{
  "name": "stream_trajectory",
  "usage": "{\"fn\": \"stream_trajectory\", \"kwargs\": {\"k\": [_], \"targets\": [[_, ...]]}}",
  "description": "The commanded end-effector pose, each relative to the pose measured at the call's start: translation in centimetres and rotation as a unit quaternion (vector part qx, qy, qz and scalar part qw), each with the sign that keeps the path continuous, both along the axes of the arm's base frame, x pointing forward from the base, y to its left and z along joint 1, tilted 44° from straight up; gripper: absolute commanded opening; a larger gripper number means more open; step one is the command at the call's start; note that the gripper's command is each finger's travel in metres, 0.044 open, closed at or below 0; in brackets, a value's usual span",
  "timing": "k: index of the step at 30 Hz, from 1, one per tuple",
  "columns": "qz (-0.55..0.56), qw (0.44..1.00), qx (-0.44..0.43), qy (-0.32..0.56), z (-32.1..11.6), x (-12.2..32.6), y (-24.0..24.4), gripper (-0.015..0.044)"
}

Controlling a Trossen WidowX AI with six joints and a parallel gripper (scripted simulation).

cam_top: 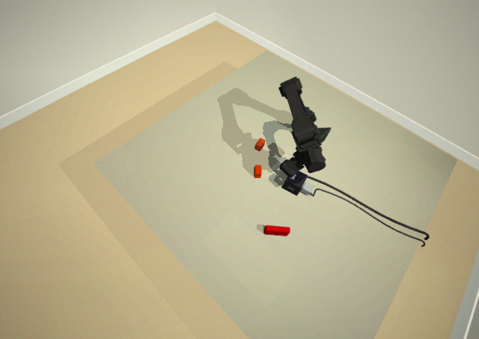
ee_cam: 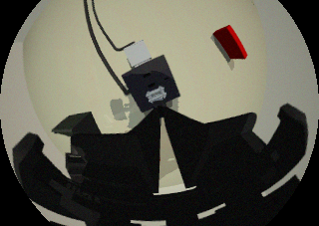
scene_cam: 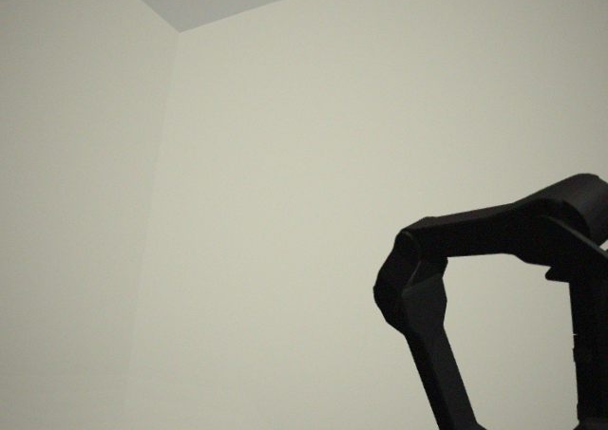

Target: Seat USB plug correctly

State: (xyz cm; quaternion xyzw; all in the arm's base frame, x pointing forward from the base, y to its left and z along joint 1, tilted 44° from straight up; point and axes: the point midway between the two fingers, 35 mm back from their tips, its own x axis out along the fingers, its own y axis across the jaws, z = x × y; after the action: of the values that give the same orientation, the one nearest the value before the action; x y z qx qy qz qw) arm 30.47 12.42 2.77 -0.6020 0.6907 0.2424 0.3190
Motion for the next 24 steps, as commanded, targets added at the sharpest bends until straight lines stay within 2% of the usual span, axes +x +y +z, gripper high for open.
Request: {"fn": "stream_trajectory", "kwargs": {"k": [1, 24], "targets": [[-0.041, 0.998, -0.004, -0.038, -0.04, -0.03, -0.04, 0.0], [-0.256, 0.937, -0.025, -0.237, -0.04, -0.03, -0.04, 0.0]]}}
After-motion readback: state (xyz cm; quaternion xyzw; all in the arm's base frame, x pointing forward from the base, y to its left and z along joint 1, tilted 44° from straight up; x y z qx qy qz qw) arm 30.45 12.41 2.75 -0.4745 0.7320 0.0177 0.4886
